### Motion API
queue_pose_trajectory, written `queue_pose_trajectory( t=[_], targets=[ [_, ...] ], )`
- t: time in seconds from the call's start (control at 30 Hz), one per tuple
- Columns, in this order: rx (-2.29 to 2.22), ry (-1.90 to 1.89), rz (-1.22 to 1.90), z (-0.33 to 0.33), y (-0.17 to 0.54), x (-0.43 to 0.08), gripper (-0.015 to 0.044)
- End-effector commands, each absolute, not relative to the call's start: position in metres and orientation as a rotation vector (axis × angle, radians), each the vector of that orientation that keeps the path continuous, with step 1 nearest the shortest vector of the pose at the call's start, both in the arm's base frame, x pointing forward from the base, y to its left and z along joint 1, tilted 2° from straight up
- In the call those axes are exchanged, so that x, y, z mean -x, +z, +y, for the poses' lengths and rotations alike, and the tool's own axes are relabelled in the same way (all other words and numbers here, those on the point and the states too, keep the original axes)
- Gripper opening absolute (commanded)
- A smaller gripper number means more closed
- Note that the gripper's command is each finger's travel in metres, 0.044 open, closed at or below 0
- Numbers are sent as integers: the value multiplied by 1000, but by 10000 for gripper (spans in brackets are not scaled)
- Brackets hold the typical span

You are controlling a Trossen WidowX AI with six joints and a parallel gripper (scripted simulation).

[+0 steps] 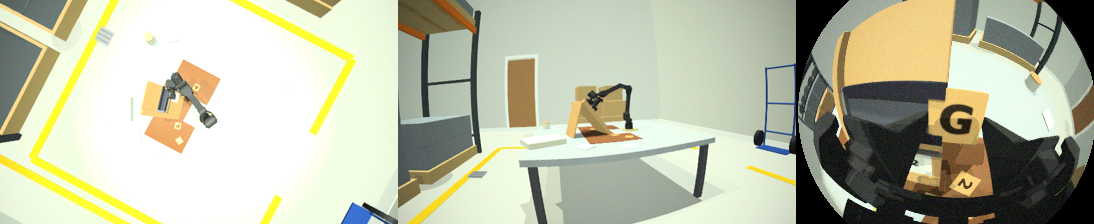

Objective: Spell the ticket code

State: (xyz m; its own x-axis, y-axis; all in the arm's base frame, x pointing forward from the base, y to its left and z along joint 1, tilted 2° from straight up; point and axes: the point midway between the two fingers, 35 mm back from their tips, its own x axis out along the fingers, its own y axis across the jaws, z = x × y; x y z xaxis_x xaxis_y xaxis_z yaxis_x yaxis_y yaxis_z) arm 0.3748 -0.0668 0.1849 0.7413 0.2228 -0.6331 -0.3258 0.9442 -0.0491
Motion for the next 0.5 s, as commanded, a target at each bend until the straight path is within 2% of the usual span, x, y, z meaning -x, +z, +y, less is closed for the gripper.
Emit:
queue_pose_trajectory(
  t=[0.0, 0.47],
  targets=[
    [161, 296, 667, -66, 187, -374, 0],
    [161, 297, 667, -59, 186, -372, 0]
  ],
)
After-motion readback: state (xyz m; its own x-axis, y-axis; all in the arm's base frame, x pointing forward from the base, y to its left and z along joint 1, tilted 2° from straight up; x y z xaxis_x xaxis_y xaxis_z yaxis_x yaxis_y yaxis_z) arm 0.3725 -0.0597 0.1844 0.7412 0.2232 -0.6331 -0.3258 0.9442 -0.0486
